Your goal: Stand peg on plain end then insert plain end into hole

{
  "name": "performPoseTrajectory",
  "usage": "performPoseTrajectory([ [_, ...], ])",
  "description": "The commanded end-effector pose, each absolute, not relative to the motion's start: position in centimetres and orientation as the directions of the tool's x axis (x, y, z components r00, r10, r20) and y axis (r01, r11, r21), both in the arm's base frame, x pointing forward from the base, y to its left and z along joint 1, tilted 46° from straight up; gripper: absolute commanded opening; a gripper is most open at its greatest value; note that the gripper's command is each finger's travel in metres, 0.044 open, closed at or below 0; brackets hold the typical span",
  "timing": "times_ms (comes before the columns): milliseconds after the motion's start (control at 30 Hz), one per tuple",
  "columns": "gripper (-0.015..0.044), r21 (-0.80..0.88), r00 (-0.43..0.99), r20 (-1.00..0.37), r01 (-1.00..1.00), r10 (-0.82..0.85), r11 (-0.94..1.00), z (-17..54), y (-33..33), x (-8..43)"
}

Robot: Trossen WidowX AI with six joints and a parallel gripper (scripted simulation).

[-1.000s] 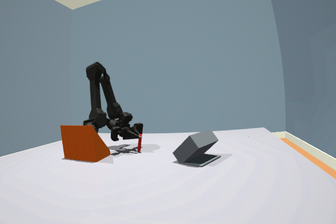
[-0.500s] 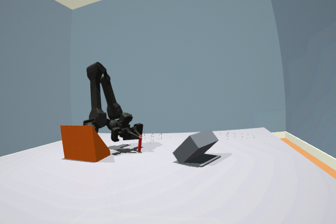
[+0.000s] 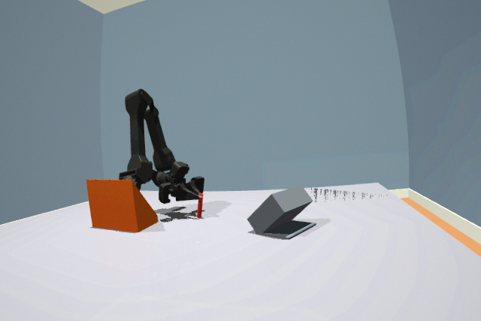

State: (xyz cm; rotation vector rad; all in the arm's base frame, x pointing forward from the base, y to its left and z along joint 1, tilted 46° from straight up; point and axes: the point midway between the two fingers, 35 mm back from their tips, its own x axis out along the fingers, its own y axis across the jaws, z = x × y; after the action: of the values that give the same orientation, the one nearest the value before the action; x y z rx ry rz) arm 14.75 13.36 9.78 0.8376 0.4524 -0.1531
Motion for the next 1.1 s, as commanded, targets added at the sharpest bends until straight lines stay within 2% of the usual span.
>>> performPoseTrajectory([
  [0, 0.0049, 0.681, 0.894, -0.445, 0.306, 0.045, 0.665, 9.71, 13.5, 14.6],
  [1067, 0.0049, 0.709, 0.906, -0.422, 0.302, 0.041, 0.637, 9.98, 13.88, 13.98],
])
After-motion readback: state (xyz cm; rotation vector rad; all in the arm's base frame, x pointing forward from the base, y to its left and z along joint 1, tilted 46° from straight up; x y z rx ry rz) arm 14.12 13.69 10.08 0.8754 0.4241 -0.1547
